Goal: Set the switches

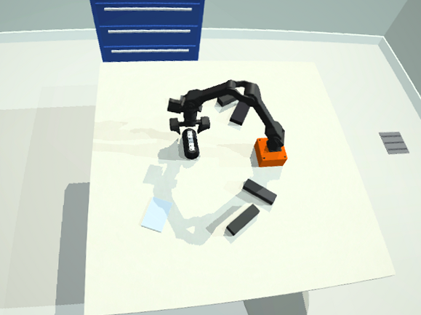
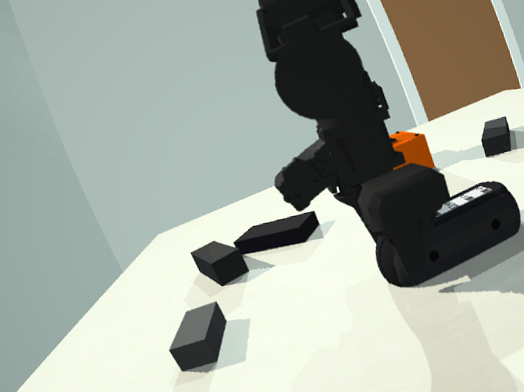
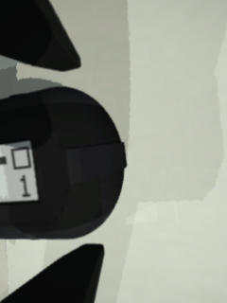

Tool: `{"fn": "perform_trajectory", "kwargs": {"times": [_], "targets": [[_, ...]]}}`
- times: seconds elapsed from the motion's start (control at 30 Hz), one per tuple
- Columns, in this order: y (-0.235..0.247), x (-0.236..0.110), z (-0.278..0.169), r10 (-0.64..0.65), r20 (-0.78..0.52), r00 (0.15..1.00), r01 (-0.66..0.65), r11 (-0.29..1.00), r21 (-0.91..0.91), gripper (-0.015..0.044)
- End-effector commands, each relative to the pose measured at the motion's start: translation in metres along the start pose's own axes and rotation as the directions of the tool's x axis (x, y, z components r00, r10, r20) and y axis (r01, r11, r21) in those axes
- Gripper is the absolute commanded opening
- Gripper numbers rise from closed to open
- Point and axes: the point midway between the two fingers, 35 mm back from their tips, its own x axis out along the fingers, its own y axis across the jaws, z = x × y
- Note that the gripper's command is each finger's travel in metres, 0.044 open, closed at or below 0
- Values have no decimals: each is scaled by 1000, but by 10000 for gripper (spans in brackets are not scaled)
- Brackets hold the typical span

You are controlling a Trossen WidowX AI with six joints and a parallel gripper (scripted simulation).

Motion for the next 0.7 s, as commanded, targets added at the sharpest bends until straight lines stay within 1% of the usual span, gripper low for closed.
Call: {"fn": "perform_trajectory", "kwargs": {"times": [0.0,0.17,0.33,0.67], "targets": [[0,0,0,0,0,1000,0,1000,0,440],[0,-2,-2,0,0,1000,0,1000,0,440],[0,-39,-58,0,-6,1000,0,1000,0,440],[0,-40,-60,0,-6,1000,0,1000,0,440]]}}
